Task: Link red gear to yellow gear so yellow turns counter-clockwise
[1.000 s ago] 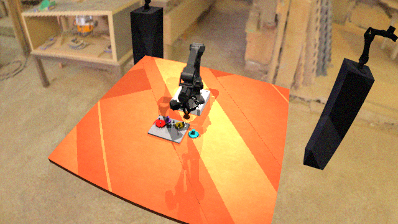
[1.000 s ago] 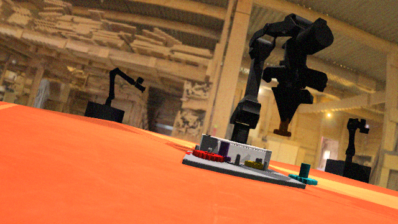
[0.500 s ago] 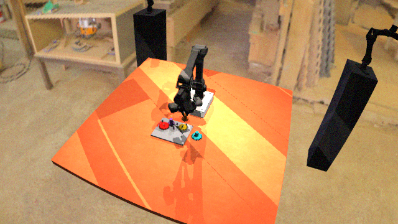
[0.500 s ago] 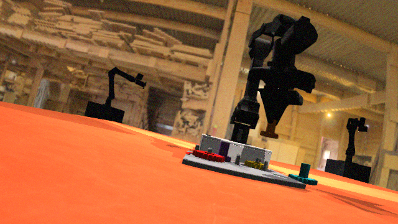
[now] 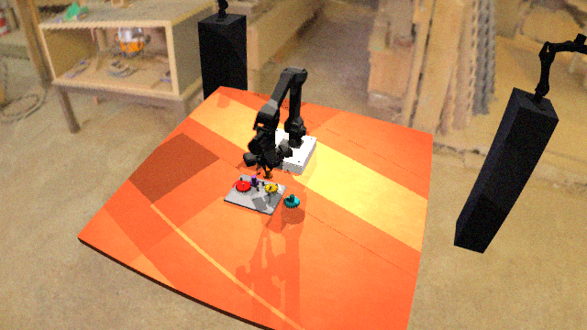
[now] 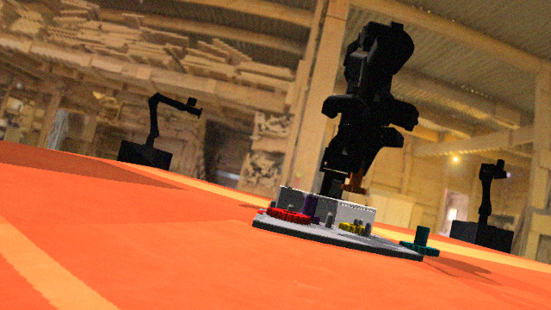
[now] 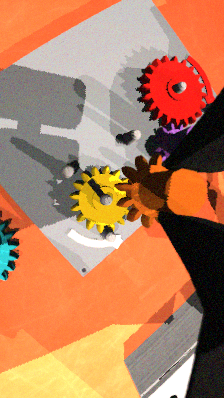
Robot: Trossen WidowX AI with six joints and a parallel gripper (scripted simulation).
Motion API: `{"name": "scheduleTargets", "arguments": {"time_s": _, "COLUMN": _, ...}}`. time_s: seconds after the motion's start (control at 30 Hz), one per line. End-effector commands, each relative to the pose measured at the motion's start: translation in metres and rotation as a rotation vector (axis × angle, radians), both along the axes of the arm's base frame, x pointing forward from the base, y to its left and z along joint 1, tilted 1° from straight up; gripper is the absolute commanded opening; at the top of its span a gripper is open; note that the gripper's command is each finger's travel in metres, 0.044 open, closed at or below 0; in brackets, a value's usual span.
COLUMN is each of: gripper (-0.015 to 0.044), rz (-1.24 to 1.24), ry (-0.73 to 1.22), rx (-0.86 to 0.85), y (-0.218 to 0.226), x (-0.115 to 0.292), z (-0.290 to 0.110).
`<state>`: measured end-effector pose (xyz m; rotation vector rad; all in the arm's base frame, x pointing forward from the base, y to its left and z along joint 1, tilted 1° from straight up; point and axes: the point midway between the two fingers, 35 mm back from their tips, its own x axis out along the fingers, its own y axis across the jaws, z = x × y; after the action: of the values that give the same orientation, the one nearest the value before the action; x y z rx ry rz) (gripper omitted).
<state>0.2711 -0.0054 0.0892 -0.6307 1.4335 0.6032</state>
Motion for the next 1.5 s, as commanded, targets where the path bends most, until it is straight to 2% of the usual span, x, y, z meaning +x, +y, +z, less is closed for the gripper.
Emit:
{"name": "scheduleTargets", "arguments": {"time_s": 0.0, "gripper": 0.0, "rz": 0.004, "ry": 0.009, "rx": 0.002, "y": -0.006, "x": -0.004, "z": -0.005}}
{"name": "scheduleTargets", "arguments": {"time_s": 0.6, "gripper": 0.0, "rz": 0.03, "ry": 0.009, "rx": -0.001, "y": -0.028, "x": -0.008, "z": -0.013}}
{"name": "scheduleTargets", "arguments": {"time_s": 1.47, "gripper": 0.0, "rz": 0.769, "ry": 0.007, "rx": -0.034, "y": -0.027, "x": -0.009, "z": -0.011}}
